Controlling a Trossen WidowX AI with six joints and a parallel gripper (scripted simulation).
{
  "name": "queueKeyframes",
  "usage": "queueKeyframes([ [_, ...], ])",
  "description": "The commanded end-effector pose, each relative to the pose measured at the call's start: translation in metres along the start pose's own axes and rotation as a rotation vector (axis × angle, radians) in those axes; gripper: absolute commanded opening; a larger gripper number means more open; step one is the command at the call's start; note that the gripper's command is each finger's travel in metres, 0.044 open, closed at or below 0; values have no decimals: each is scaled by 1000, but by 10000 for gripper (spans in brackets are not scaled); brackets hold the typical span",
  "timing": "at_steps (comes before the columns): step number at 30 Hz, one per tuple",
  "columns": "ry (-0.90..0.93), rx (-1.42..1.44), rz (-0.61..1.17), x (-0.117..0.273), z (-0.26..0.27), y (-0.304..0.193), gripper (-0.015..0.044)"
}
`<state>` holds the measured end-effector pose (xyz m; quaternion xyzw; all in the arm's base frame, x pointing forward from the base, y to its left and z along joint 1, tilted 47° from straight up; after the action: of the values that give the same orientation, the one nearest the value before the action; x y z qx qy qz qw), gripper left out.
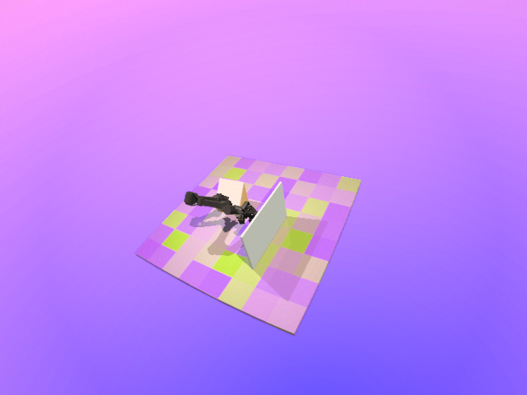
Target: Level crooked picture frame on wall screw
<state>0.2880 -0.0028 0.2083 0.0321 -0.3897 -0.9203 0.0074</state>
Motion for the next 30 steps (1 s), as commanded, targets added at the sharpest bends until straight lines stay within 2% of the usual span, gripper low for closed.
queueKeyframes([
  [1, -1, 6, -7, 0, 0, 1, 260],
  [22, -1, 6, -7, 0, 0, 1, 260],
  [29, -1, 6, -7, 0, 0, 1, 76],
  [30, -1, 6, -7, 0, 0, 1, 70],
])
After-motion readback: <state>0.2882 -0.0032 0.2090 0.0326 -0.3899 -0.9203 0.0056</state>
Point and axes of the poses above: the point midway between the two fingers, 35 mm back from their tips, its own x axis back along the fingers, its own z axis across the jaws, y = z × x, the point moved 9 cm from there along x, back along the fingers, and after that the axes turned 11 degrees about x, right-handed, at the moved point
